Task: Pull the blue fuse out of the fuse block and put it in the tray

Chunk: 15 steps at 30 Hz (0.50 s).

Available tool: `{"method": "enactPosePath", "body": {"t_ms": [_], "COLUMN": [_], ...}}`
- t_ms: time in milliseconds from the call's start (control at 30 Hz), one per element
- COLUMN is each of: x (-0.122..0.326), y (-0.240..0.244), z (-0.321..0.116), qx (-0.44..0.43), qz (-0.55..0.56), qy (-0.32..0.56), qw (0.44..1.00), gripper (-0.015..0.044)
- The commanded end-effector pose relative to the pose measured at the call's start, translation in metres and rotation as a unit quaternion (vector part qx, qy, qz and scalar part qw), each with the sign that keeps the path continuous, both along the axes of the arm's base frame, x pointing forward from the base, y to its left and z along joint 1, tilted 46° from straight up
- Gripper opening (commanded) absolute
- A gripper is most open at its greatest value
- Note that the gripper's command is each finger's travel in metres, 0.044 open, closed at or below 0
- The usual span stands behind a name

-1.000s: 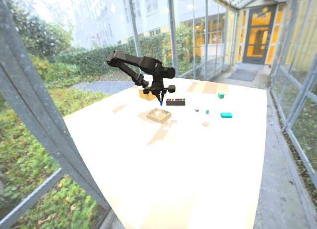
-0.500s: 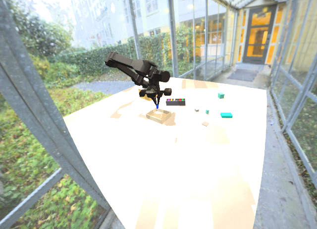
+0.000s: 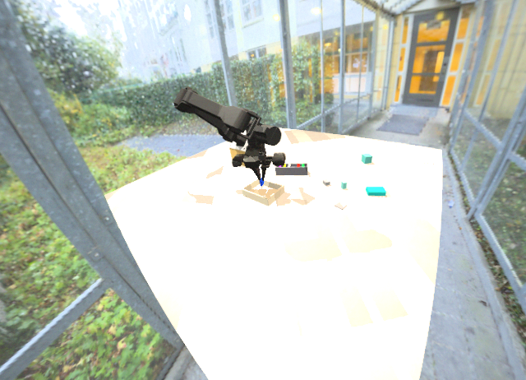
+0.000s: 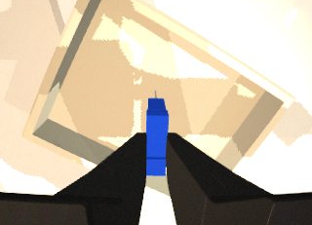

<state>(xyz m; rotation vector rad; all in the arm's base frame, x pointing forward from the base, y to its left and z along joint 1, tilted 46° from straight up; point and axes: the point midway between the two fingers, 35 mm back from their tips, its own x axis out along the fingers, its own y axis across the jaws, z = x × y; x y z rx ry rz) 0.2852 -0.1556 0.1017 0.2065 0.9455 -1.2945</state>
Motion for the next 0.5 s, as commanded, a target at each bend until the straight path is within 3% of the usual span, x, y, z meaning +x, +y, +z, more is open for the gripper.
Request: {"method": "enactPosePath", "body": {"t_ms": [0,133,467], "x": [-0.0028,-0.0030,-0.0011], "y": [-0.0041,-0.0048,-0.0042], "z": [-0.0061,-0.0068,-0.0036], "qx": [0.001,0.001,-0.001], "qz": [0.000,0.000,-0.001], "qy": [0.005,0.005,0.001], "qw": [1.000,1.000,1.000], "gripper": [0.0000,0.0000,0.0262]}}
